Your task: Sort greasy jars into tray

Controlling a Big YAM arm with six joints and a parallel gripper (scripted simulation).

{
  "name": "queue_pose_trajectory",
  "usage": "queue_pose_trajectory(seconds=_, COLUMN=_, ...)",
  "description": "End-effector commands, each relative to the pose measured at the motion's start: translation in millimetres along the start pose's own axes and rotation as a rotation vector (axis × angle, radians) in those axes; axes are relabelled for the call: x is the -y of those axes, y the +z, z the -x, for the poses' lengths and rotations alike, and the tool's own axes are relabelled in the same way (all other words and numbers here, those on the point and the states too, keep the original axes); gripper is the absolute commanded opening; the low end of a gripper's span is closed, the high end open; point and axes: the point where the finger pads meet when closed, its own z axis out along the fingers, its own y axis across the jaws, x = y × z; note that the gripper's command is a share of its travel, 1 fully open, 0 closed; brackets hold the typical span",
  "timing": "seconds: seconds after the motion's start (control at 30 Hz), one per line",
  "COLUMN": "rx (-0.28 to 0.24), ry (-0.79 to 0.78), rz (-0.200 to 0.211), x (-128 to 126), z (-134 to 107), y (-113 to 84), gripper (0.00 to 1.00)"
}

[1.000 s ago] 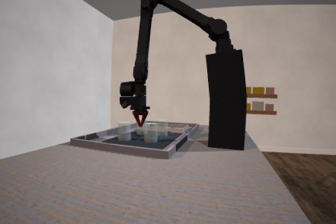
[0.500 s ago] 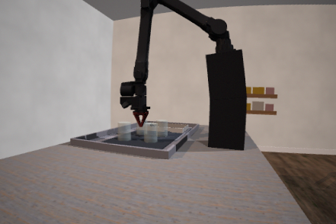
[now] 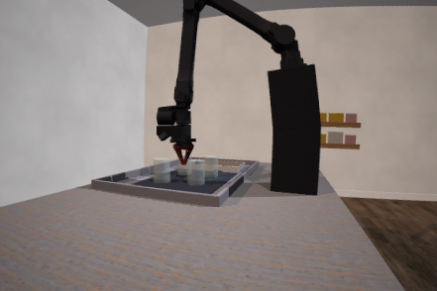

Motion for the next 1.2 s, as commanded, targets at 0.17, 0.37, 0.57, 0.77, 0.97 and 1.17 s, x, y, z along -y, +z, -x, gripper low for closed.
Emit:
queue_pose_trajectory(seconds=0.17, rx=0.019, ry=0.014, rz=-0.002, x=0.2, z=4.9, y=-3.5, gripper=0.00)
queue_pose_trajectory(seconds=0.37, rx=0.019, ry=0.014, rz=-0.002, x=0.2, z=4.1, y=-3.5, gripper=0.00)
queue_pose_trajectory(seconds=0.57, rx=0.019, ry=0.014, rz=-0.002, x=0.2, z=3.6, y=-3.5, gripper=0.00)
queue_pose_trajectory(seconds=0.77, rx=0.019, ry=0.014, rz=-0.002, x=0.2, z=2.8, y=-3.5, gripper=0.00)
queue_pose_trajectory(seconds=0.97, rx=0.019, ry=0.014, rz=-0.002, x=0.2, z=2.0, y=-3.5, gripper=0.00)
queue_pose_trajectory(seconds=1.17, rx=0.019, ry=0.014, rz=-0.002, x=0.2, z=1.5, y=-3.5, gripper=0.00)
